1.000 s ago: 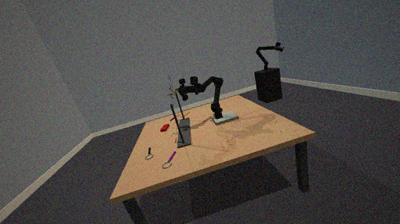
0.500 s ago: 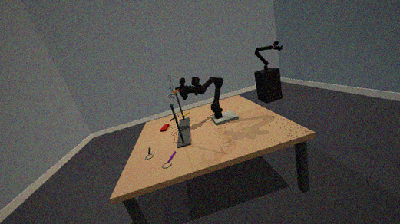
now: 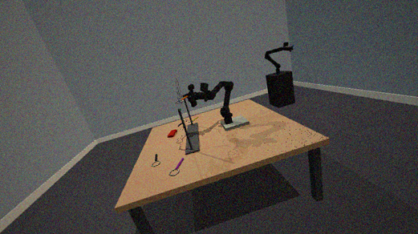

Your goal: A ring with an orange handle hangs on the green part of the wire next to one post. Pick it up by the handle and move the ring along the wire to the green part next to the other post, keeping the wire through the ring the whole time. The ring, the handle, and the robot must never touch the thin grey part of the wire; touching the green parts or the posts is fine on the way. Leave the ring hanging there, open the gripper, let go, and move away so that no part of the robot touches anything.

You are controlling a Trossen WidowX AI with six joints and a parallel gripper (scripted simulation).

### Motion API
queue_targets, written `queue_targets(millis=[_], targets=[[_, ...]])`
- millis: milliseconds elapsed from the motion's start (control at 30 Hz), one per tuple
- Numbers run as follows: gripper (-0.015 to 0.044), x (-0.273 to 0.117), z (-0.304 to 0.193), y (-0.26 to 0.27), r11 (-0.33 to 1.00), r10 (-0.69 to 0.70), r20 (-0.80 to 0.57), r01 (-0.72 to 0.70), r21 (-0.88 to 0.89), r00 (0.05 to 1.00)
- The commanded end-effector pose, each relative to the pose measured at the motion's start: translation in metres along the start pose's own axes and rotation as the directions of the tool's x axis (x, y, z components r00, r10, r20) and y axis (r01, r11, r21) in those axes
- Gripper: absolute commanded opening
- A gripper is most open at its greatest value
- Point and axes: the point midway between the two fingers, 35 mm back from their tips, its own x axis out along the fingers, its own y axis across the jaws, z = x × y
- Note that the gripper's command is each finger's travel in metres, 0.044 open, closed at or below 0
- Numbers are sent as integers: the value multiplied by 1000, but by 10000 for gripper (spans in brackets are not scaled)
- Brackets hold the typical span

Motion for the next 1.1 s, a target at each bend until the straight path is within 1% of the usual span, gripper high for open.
queue_targets(millis=[0, 267, 567, 733, 1067], targets=[[-150, -2, -1, 10, 998, 29, -10, -28, 51, 1000], [-150, -7, 2, 36, 977, 108, -18, -103, 189, 994], [-150, -15, 11, 65, 915, 207, -13, -189, 357, 978], [-150, -16, 19, 84, 853, 243, 44, -235, 466, 969], [-150, -21, 32, 105, 763, 290, 90, -287, 579, 953]])
